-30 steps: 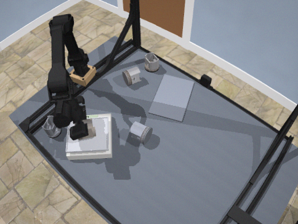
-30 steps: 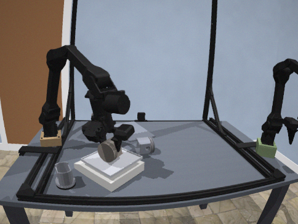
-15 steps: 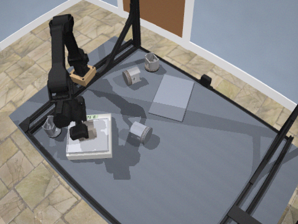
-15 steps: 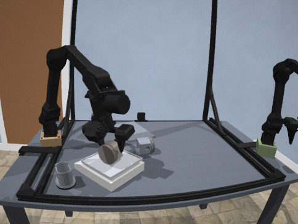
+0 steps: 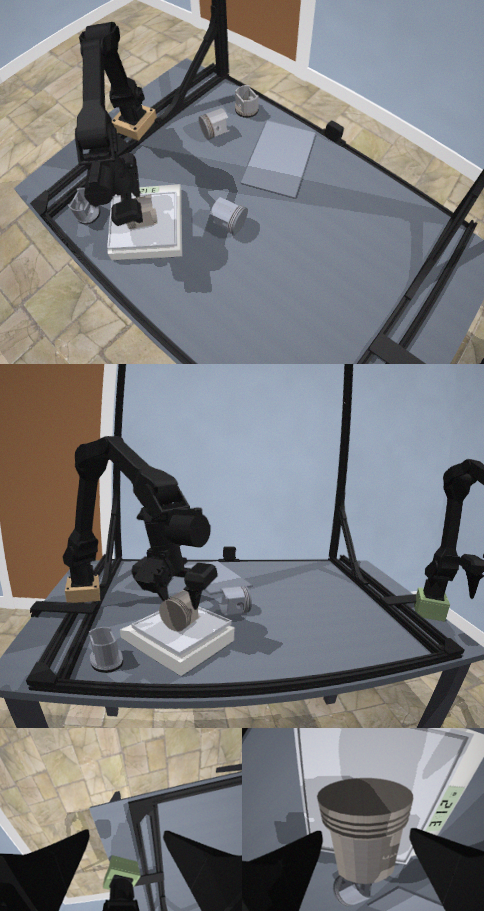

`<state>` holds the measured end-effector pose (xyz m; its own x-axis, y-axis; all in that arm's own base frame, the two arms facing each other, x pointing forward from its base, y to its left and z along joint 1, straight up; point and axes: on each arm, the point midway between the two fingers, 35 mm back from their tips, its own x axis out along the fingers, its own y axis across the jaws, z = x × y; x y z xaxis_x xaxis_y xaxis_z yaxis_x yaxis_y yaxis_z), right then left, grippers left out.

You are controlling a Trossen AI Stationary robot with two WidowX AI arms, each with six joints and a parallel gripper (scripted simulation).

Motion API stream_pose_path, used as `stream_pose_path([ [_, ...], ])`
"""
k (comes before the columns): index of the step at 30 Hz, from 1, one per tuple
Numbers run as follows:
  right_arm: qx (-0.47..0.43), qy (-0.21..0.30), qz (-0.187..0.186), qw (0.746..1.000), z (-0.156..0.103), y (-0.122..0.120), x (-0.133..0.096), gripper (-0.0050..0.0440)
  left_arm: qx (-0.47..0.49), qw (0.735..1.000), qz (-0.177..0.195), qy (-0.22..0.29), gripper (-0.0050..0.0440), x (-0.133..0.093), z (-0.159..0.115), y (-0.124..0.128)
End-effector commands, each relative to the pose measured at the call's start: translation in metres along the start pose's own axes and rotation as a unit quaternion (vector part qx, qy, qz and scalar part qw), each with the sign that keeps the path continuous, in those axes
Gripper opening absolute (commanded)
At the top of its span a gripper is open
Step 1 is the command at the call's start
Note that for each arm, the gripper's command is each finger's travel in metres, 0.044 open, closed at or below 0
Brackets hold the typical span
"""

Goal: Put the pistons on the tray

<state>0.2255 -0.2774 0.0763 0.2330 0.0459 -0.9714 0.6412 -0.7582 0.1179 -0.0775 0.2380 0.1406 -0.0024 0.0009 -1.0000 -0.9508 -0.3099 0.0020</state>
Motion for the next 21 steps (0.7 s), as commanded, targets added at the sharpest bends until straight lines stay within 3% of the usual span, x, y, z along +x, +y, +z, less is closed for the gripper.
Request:
stream_pose_path([
  [1, -0.002, 0.0, 0.005, 1.0, 0.0, 0.002, -0.009, 0.0378, 0.001, 1.0, -0.001, 0.001, 0.044, 0.0, 0.0, 0.0],
  [21, -0.002, 0.0, 0.005, 1.0, 0.0, 0.002, -0.039, 0.0378, 0.001, 1.0, -0.001, 0.001, 0.044, 0.0, 0.0, 0.0],
])
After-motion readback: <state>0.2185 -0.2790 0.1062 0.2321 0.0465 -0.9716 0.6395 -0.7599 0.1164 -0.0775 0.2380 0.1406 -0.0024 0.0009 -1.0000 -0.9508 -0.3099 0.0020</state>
